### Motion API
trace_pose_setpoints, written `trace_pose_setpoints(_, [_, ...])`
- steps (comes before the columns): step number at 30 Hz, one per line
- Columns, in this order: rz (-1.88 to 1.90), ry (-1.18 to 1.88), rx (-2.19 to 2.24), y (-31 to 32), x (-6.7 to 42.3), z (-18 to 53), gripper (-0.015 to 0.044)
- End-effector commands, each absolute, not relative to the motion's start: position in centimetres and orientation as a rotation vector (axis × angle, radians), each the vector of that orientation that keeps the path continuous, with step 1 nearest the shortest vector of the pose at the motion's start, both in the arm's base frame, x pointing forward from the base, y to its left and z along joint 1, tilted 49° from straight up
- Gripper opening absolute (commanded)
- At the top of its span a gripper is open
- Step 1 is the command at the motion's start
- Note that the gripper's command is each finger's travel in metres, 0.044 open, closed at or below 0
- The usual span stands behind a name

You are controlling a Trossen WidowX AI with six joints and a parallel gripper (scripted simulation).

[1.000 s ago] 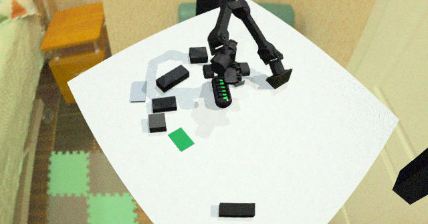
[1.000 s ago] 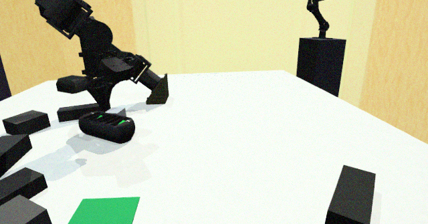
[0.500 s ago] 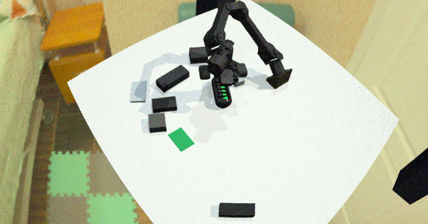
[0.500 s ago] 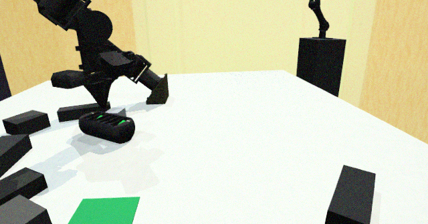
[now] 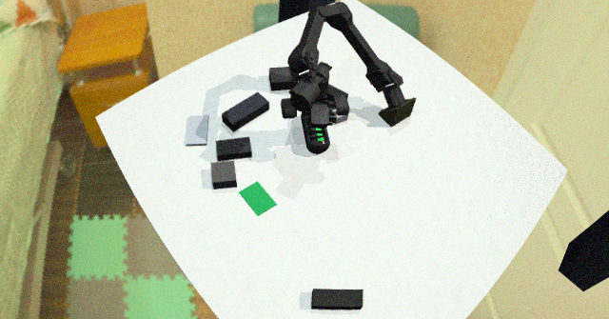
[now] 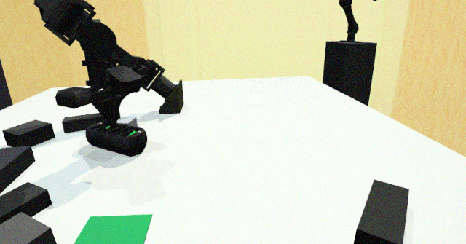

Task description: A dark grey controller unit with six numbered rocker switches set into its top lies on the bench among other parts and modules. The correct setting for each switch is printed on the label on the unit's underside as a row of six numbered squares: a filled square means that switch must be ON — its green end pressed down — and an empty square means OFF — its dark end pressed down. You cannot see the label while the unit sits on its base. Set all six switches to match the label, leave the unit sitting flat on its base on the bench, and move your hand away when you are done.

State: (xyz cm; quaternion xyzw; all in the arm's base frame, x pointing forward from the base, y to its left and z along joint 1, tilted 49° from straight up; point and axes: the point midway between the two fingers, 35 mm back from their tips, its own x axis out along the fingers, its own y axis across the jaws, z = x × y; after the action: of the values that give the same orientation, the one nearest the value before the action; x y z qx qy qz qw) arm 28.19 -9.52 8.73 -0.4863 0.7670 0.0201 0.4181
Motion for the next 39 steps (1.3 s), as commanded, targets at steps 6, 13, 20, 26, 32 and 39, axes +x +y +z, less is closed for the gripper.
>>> trace_pose_setpoints(6, [0.053,1.93,-1.231,-10.5,27.8,7.9,0.0])
trace_pose_setpoints(13, [0.052,1.93,-1.231,-11.0,27.6,7.4,0.0])
trace_pose_setpoints(20, [0.052,1.93,-1.231,-11.0,27.6,7.4,0.0])
trace_pose_setpoints(26, [0.052,1.93,-1.231,-11.0,27.6,7.4,0.0])
trace_pose_setpoints(32, [0.054,1.929,-1.228,-8.5,28.3,9.6,0.0])
trace_pose_setpoints(39, [0.054,1.93,-1.23,-7.7,28.3,10.4,0.0])
